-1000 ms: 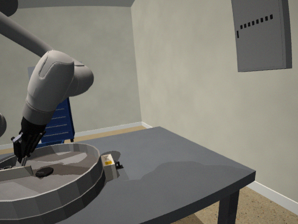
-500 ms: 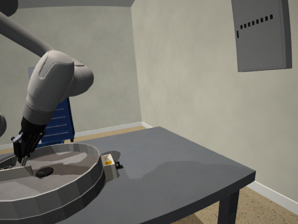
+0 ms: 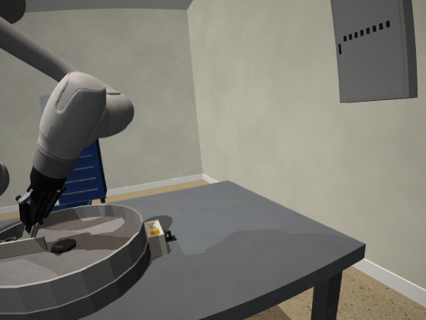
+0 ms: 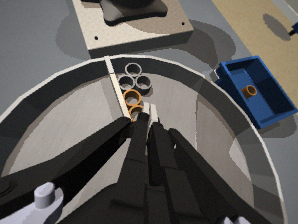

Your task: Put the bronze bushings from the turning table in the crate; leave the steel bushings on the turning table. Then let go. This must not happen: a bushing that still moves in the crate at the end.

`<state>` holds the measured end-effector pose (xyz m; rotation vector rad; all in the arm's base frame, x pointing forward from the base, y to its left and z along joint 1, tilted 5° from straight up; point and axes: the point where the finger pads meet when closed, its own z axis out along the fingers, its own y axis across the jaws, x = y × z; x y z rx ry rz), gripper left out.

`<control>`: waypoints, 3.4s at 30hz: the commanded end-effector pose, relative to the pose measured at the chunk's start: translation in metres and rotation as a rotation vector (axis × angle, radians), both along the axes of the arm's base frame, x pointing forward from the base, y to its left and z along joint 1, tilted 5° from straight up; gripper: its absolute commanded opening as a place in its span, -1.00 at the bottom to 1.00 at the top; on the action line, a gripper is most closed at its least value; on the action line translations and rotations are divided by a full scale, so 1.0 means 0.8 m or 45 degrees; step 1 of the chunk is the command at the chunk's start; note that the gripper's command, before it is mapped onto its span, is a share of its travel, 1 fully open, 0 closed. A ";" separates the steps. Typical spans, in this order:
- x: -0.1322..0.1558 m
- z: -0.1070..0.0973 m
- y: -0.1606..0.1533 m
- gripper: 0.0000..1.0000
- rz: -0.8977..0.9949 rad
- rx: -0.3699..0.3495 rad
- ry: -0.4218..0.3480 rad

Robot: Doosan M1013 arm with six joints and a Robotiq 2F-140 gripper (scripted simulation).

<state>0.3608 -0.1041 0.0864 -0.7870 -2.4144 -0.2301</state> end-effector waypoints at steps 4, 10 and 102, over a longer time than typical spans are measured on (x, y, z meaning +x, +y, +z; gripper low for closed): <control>-0.001 0.006 0.000 -1.00 0.001 -0.001 0.000; -0.002 0.033 0.001 -1.00 0.001 -0.001 0.000; -0.006 0.088 0.004 -0.87 0.001 -0.001 0.000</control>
